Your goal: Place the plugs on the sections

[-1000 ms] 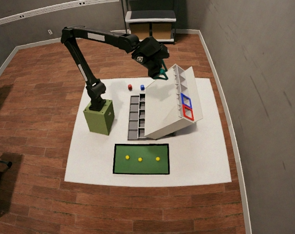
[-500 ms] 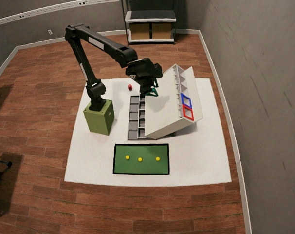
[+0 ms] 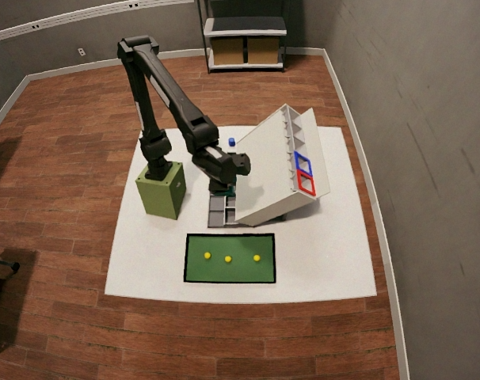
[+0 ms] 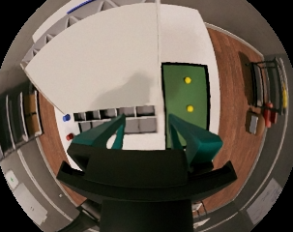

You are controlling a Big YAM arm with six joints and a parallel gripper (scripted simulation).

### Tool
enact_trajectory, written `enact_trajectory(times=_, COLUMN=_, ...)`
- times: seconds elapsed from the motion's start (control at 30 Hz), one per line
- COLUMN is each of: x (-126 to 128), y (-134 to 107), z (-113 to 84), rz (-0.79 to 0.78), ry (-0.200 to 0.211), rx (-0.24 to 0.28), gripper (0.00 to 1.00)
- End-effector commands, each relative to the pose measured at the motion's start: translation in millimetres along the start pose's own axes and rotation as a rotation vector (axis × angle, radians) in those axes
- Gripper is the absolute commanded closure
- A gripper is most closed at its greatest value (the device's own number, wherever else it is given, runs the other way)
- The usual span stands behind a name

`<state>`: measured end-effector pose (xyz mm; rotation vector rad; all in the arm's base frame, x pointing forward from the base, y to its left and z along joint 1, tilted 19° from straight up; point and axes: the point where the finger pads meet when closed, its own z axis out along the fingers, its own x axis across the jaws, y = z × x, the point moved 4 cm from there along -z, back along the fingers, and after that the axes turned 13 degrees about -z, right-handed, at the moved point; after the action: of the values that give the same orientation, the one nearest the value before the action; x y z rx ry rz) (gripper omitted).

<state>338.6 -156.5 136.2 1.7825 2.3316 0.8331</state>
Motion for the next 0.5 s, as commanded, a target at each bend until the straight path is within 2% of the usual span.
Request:
enact_trajectory(times=0.0, x=-21, y=-27, z=16.7, rz=-0.067, ry=0.022, rx=0.052, gripper=0.44)
enact_trajectory(times=0.03, x=-30, y=-29, z=18.4, rz=-0.079, ry=0.01, rx=0.058, gripper=0.44)
enact_trajectory(times=0.1, x=-30, y=-29, z=18.4, rz=-0.079, ry=0.01, rx=0.058, gripper=0.44)
enact_trajectory(times=0.13, x=-48, y=-20, z=12.1, rz=-0.102, ry=-0.02, rx=0.052, gripper=0.44)
enact_trajectory(times=0.47, x=-95, y=-91, z=54.5, rz=-0.096, ry=0.011, rx=0.203, gripper=0.44)
